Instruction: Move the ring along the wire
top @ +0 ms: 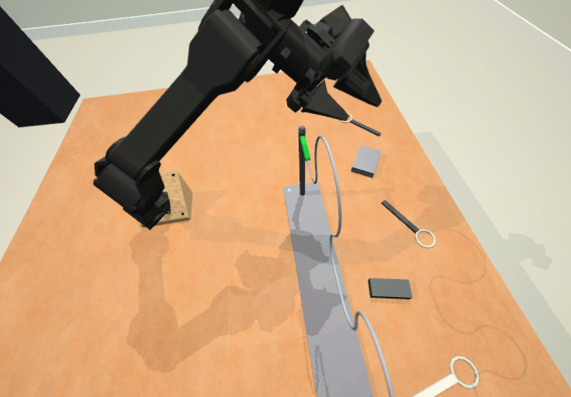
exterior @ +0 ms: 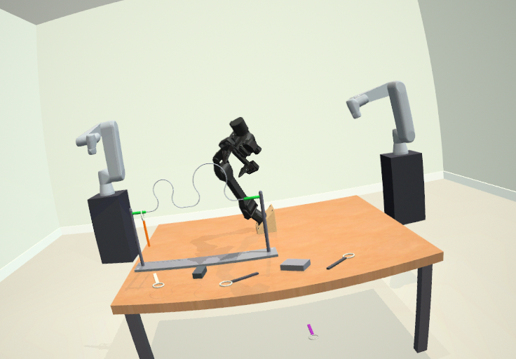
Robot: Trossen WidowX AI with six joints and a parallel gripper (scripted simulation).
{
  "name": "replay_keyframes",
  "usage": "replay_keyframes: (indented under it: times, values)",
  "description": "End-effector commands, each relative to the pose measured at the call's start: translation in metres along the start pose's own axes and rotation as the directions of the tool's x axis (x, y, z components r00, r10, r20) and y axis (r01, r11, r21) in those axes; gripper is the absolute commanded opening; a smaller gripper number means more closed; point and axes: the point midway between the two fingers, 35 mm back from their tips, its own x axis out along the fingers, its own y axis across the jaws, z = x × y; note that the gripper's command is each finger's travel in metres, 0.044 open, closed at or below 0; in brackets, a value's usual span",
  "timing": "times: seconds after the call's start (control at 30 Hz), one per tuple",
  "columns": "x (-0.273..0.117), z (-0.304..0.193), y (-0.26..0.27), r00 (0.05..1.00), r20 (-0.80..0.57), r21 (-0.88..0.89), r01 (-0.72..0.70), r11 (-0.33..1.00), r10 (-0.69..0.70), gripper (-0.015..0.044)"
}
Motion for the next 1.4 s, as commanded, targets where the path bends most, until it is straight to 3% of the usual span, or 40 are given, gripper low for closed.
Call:
replay_keyframes:
  times: [0.0, 0.27, 0.83, 1.37]
  values:
    - [-0.001, 0.001, 0.0, 1.0, 0.003, 0.001, 0.0, 1.0, 0.0, 0.0374]
    - [-0.019, 0.024, 0.007, 0.993, 0.115, 0.071, -0.019, 0.997, 0.01, 0.0164]
    - [-0.003, 0.03, -0.009, 0.902, 0.428, 0.296, -0.197, 0.935, 0.054, 0.016]
    - [0.012, -0.005, -0.058, 0.739, 0.672, 0.441, -0.346, 0.829, -0.049, 0.016]
